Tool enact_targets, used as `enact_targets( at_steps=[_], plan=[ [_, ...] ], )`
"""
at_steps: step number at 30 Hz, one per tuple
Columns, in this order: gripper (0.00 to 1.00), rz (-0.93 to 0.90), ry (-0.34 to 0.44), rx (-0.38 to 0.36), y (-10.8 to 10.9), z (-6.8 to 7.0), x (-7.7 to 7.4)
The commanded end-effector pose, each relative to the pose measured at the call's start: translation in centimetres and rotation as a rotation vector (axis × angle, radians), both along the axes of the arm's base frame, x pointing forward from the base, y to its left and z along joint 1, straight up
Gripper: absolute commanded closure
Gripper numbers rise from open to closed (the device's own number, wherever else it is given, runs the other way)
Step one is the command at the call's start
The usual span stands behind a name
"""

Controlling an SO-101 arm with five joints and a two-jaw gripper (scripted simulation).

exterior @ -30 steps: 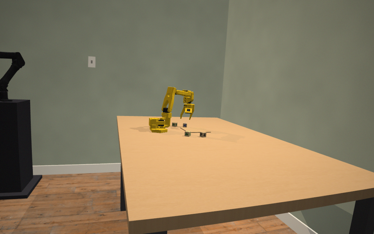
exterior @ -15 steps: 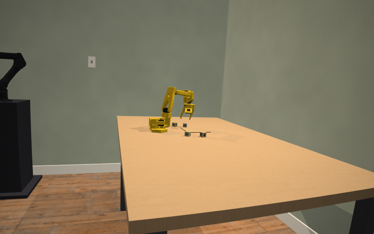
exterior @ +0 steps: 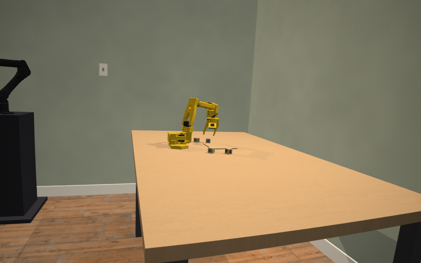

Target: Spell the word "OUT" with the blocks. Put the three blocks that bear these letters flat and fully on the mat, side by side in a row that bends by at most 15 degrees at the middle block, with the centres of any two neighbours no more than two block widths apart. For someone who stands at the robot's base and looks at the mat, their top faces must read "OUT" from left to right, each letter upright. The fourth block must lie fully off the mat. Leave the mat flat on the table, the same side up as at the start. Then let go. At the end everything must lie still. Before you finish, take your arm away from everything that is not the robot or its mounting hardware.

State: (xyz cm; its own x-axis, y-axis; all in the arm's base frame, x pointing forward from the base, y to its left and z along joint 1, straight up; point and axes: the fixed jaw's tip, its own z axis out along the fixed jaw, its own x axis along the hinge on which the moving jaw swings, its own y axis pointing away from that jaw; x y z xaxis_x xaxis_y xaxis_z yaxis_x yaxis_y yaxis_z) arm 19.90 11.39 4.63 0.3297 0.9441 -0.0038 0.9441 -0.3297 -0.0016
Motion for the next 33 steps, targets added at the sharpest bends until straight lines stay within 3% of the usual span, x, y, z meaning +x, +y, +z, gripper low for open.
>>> enact_targets(
  at_steps=[1, 13, 33],
  plan=[
    [0.68, 0.0, -0.063, 0.039, 0.3, 0.8, 0.7],
    [0.68, 0.0, -0.063, 0.039, 0.4, -1.1, 0.8],
    [0.68, 0.0, -0.063, 0.039, 0.4, -1.9, 0.8]
  ],
)
